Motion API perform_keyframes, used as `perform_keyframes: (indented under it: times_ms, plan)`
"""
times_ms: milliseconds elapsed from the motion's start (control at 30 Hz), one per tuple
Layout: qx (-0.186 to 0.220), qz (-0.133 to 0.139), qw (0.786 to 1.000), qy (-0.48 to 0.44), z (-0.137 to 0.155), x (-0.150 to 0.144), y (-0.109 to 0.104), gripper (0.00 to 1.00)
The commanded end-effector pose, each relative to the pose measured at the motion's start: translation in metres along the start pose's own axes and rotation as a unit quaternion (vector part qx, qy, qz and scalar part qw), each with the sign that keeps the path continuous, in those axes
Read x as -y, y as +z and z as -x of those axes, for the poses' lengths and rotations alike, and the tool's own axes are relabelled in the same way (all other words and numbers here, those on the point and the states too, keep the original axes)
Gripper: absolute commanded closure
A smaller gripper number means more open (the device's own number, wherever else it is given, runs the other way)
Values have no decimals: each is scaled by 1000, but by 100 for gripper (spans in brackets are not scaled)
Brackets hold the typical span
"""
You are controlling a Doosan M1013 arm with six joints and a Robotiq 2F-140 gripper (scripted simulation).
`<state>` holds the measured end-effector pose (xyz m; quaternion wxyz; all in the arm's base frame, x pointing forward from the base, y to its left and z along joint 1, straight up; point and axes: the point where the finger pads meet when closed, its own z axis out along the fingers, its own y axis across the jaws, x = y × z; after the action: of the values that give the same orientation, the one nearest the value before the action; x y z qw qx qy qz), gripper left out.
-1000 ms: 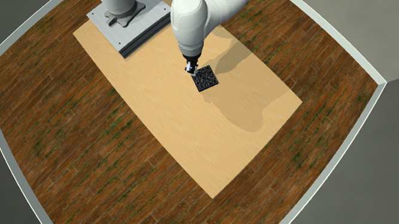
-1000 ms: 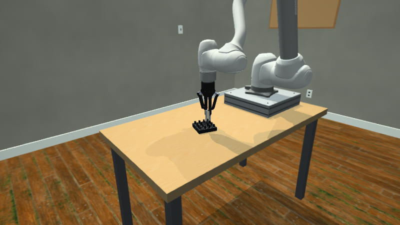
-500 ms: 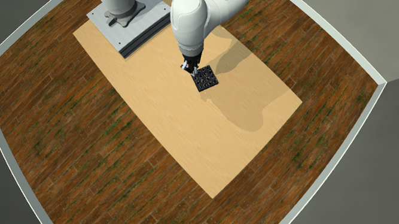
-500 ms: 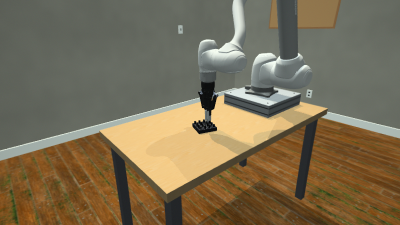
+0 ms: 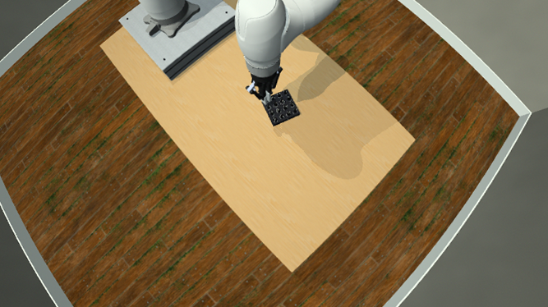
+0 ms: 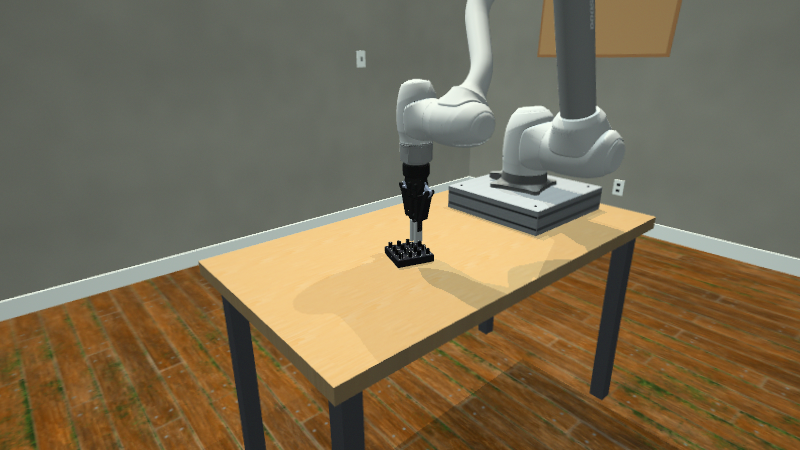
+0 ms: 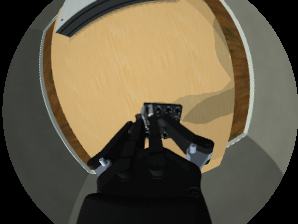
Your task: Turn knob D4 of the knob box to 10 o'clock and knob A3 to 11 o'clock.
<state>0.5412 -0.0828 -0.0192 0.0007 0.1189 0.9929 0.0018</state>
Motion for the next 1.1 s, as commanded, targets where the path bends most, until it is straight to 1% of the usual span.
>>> perform_keyframes:
  times_ms: [0,633,667,1067]
  plan:
    - [0,-1,1000,7,0,0,0,95]
    - [0,-1,1000,13,0,0,0,95]
    - [0,-1,1000,13,0,0,0,88]
    - [0,-1,1000,13,0,0,0,88]
